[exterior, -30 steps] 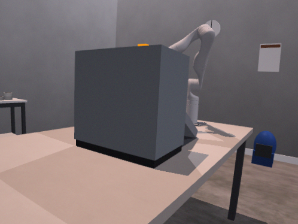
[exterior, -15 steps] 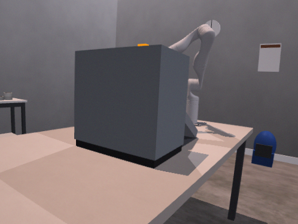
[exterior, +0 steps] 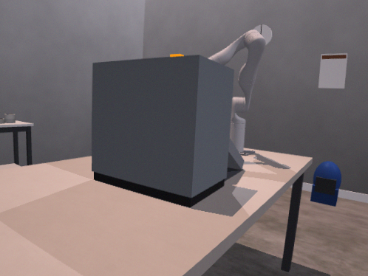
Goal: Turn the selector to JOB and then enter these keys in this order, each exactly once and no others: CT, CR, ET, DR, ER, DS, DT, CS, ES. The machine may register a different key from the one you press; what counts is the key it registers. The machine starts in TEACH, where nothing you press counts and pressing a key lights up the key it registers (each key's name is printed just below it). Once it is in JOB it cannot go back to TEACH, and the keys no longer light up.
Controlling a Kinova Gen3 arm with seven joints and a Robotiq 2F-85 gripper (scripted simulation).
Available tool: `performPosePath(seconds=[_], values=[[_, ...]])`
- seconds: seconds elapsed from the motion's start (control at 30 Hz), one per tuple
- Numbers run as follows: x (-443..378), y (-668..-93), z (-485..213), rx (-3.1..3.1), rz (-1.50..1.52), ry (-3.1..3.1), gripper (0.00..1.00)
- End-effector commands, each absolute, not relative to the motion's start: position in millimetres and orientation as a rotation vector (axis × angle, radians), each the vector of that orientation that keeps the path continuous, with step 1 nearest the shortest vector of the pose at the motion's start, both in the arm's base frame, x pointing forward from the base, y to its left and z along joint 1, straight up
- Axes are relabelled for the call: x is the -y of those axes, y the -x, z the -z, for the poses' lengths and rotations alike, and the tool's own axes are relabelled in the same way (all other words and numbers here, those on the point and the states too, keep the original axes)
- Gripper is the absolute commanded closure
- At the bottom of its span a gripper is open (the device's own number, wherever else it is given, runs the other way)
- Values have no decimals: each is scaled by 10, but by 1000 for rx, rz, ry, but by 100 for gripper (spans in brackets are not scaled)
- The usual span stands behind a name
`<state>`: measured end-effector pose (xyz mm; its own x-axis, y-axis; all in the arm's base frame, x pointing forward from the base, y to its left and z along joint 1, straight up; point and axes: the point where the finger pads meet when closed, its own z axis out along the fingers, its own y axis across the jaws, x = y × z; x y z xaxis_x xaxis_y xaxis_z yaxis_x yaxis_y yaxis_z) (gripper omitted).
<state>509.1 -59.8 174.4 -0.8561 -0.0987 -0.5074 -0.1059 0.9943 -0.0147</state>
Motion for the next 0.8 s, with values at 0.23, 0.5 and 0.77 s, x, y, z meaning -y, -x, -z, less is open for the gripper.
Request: performPosePath(seconds=[0.23, 0.5, 0.77], values=[[577, -5115, -1709, -2607, -24, 160, 40], [571, -5173, -1647, -2601, -25, 157, 40], [566, -5213, -1588, -2600, -25, 157, 40]])
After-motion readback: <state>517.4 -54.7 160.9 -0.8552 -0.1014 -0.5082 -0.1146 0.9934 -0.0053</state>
